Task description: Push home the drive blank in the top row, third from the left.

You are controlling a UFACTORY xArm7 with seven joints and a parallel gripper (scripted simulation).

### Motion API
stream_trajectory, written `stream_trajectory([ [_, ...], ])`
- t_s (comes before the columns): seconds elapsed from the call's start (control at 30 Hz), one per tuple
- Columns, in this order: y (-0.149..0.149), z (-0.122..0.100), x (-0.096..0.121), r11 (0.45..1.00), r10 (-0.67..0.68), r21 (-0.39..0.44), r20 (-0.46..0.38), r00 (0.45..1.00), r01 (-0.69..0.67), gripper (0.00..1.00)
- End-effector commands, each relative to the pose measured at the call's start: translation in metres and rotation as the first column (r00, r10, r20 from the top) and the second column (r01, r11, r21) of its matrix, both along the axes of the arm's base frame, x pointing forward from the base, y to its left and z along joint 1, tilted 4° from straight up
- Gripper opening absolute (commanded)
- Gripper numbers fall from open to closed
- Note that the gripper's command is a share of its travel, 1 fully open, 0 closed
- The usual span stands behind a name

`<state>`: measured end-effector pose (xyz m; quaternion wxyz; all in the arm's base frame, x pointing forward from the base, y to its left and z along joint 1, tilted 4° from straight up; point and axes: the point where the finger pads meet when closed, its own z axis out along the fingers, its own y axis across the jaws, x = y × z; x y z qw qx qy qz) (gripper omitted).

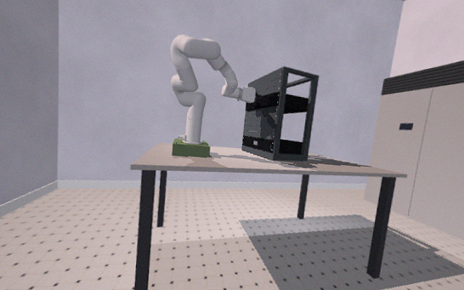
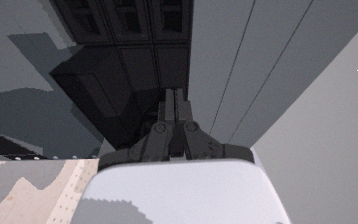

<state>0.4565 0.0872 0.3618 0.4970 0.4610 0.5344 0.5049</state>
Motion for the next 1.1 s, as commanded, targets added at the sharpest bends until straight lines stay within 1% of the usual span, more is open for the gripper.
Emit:
stream_trajectory([
  [0.0,0.000,0.002,0.002,1.000,-0.001,0.001,0.004,1.000,0.001,0.00],
  [0.3,0.000,0.002,0.001,1.000,-0.001,0.001,0.004,1.000,0.001,0.00],
  [0.43,-0.001,0.002,-0.005,1.000,-0.001,0.001,0.004,1.000,0.001,0.00],
  [0.53,-0.002,0.002,-0.017,1.000,-0.001,0.001,0.004,1.000,0.001,0.00],
  [0.67,-0.004,0.002,-0.040,1.000,-0.001,0.001,0.004,1.000,0.001,0.00],
  [0.73,-0.004,0.002,-0.040,1.000,-0.001,0.001,0.004,1.000,0.001,0.00],
  [0.93,-0.006,0.002,-0.074,1.000,-0.001,0.001,0.004,1.000,0.001,0.00],
  [1.07,-0.008,0.002,-0.088,1.000,-0.001,0.001,0.004,1.000,0.001,0.00],
])
